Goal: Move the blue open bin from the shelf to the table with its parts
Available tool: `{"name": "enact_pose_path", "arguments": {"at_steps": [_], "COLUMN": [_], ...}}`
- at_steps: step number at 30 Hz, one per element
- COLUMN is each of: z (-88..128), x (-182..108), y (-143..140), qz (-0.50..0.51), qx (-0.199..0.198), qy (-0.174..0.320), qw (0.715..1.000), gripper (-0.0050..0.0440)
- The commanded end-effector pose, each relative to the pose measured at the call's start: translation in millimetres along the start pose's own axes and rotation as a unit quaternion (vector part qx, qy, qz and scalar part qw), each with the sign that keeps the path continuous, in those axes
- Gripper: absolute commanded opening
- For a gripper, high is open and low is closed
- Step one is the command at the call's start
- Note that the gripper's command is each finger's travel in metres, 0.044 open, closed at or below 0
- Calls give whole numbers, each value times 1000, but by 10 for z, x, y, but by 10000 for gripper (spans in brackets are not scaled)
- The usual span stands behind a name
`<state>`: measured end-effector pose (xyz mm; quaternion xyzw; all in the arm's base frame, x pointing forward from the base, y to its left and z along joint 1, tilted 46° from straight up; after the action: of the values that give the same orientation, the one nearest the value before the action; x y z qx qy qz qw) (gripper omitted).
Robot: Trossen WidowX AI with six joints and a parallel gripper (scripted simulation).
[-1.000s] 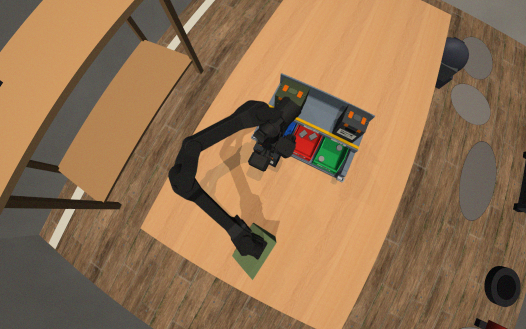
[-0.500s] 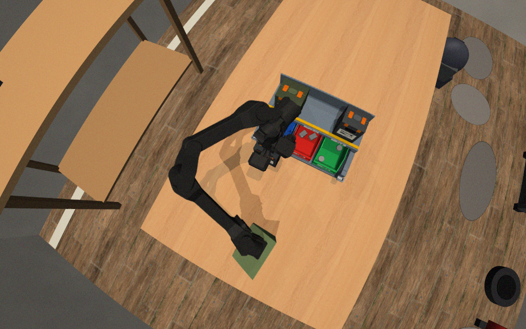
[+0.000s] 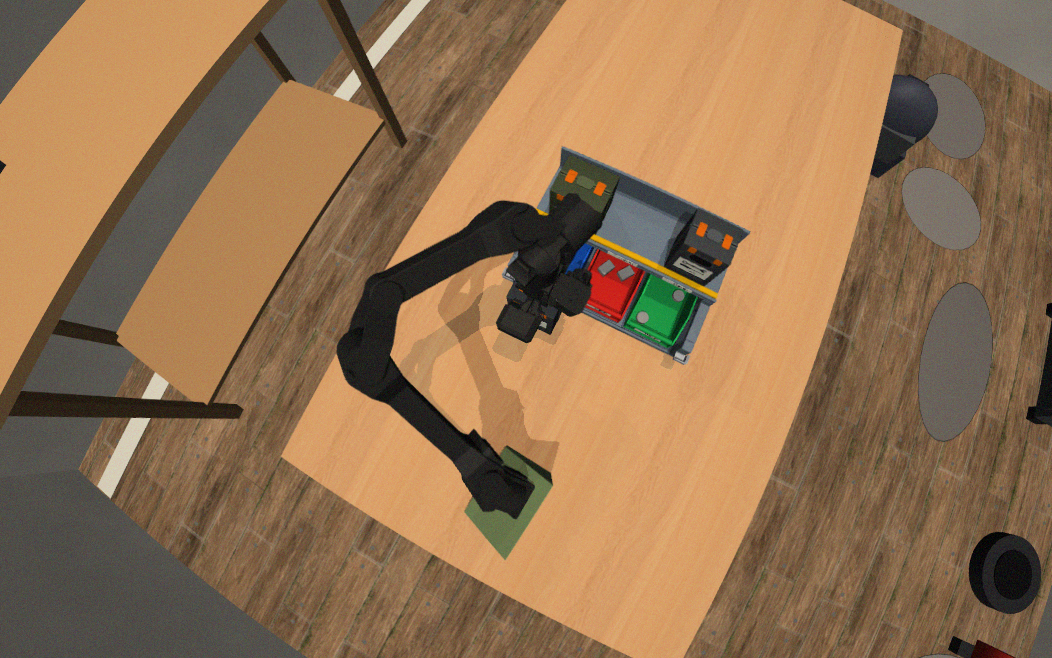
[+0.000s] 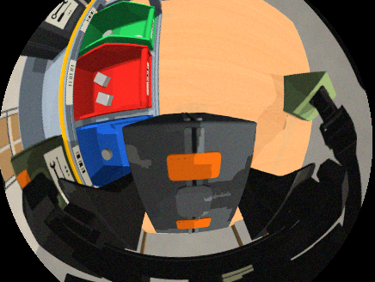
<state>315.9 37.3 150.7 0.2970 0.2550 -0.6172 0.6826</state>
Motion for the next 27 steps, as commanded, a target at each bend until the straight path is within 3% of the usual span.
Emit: {"name": "enact_pose_path", "arguments": {"at_steps": [1, 8, 24, 27], "z": [130, 62, 130, 46], "x": [-16, -25, -16, 208], "y": [13, 14, 13, -32], "qz": [4, 6, 4, 5], "qx": [20, 10, 20, 15], "qy": [-6, -3, -6, -4], "qw": [1000, 1000, 1000, 1000], "gripper": [0, 0, 0, 0]}}
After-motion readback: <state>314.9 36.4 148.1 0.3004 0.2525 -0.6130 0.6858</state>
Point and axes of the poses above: the point midway between the two fingers, 35 mm back from their tips, its own z axis back along the fingers, its own y axis across the jaws, x = y × z, the point moved 2 cm from there along z, back along the fingers, and after that the axes turned 3 degrees about z, right-handed, at the moved point
